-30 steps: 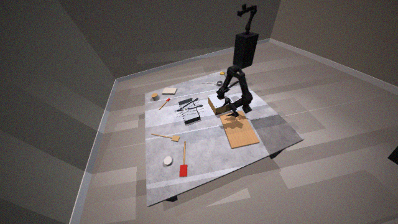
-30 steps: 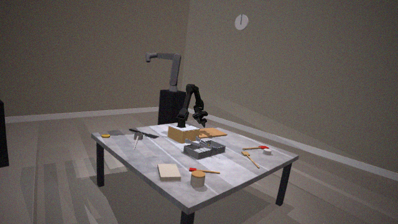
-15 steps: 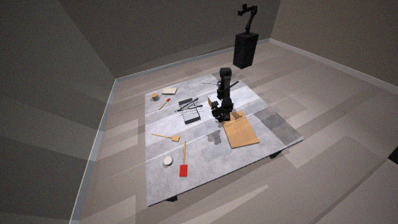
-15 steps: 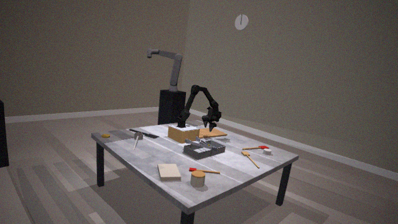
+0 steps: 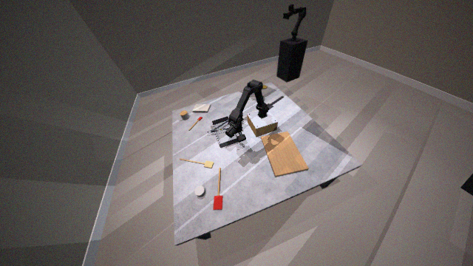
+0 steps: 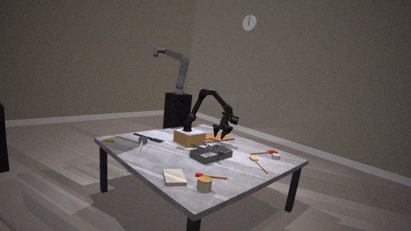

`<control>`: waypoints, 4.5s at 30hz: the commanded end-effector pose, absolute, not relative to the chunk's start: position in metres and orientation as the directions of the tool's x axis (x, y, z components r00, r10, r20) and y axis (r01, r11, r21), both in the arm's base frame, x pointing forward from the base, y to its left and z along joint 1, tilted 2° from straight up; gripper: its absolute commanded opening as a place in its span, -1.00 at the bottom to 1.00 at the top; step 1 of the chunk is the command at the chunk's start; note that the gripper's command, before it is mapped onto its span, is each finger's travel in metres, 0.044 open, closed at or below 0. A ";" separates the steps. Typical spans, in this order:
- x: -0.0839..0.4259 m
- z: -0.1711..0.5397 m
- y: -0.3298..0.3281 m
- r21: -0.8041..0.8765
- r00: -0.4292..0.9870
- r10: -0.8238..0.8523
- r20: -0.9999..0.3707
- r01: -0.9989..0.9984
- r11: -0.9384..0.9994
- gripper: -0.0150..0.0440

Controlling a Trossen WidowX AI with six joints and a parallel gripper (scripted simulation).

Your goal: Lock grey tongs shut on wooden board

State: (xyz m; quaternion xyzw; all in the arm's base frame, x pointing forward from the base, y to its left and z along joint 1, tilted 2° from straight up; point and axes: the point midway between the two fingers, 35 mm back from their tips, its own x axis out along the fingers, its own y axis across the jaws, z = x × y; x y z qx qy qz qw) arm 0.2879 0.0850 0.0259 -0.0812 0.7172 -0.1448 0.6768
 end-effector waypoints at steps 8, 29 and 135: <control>0.355 0.038 -0.043 -0.053 -0.055 -0.049 -0.997 0.071 0.996 1.00; 0.360 0.045 -0.107 0.016 -0.005 0.016 -1.000 0.052 0.999 1.00; 0.360 -0.052 -0.105 0.012 -0.006 0.013 -1.000 0.051 0.999 -0.04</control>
